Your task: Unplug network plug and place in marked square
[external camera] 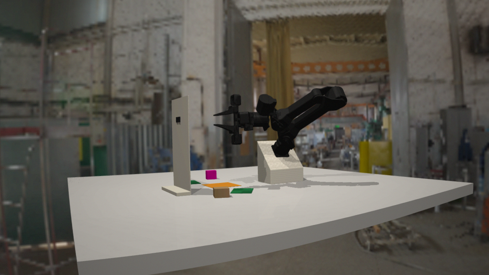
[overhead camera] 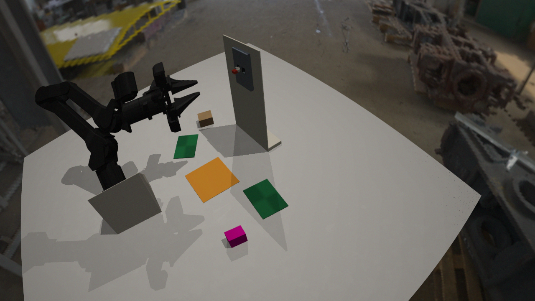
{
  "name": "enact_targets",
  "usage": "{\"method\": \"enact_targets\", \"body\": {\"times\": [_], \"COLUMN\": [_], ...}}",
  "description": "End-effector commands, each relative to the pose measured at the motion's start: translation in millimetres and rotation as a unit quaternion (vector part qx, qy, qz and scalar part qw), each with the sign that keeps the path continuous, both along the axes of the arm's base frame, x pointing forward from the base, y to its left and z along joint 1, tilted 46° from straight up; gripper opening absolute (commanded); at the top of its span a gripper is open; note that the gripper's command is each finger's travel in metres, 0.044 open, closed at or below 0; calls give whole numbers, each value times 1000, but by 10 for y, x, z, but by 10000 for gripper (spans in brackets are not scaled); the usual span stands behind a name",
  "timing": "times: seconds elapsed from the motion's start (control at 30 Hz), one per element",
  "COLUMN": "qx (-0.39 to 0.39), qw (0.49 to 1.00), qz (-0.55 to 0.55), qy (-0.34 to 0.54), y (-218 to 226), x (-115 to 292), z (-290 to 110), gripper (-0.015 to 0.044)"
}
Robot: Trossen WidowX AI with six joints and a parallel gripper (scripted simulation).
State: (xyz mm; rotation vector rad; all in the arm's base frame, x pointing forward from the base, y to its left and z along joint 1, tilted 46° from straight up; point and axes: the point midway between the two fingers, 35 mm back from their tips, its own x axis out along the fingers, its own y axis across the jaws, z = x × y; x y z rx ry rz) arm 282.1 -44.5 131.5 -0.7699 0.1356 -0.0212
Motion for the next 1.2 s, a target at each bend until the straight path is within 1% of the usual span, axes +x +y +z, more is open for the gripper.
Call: {"method": "enact_targets", "body": {"times": [0.0,0.57,1.17], "qx": [-4,-3,-3], "qw": [1000,1000,1000], "qz": [0,0,0], "qy": [0,-2,-2], "y": [3,64,86], "x": [79,538,781], "z": [20,35,68], "gripper": [156,156,156]}}
